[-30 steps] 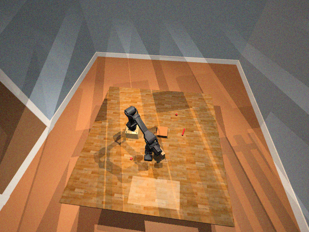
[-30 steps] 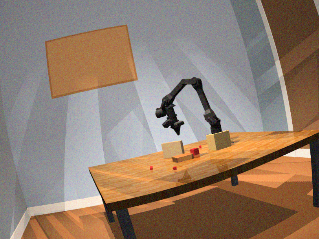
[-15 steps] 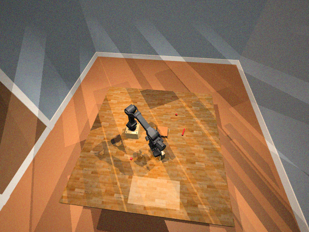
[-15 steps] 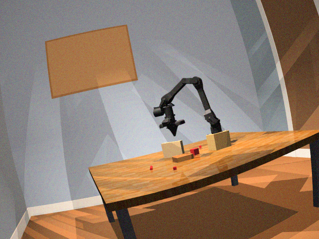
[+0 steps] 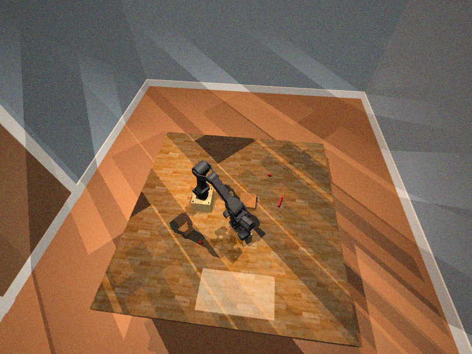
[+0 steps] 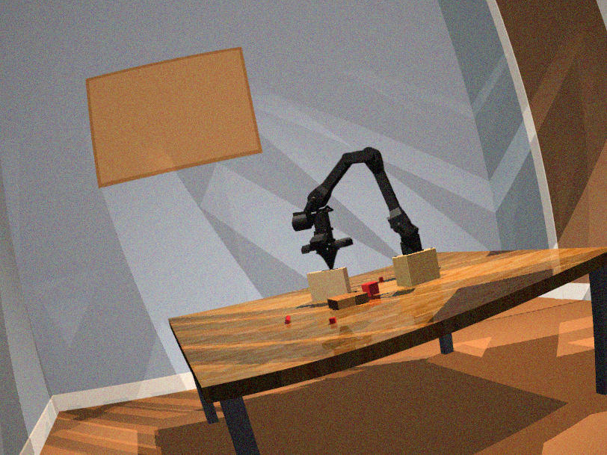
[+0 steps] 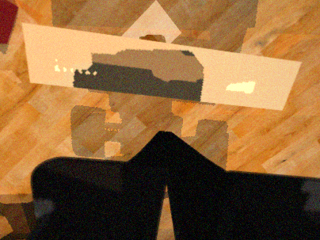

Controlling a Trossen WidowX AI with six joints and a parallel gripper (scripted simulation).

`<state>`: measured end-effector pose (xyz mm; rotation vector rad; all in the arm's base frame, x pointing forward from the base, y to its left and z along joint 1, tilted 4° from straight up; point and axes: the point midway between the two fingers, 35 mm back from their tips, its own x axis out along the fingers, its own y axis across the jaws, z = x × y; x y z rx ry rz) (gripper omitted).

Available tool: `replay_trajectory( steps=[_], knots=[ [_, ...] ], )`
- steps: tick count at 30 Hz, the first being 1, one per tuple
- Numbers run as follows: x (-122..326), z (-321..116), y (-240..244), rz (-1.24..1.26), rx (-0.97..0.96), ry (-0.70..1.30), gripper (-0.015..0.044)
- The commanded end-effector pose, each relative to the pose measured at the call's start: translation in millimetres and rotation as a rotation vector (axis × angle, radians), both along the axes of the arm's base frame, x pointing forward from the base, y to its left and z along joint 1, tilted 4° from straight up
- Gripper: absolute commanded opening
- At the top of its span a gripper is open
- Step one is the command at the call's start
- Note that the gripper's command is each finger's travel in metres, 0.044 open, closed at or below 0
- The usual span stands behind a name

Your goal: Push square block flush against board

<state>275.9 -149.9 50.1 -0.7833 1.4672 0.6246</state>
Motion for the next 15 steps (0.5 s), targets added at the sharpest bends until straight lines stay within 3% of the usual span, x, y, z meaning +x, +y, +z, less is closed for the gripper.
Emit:
replay_trajectory(
  steps=[1,15],
  knots=[
    [-2.3,-17.1,0.3,0.003,0.009,0.007,0.0],
    [8.8,-17.7,12.2,0.003,0.011,0.006,0.0]
  ],
)
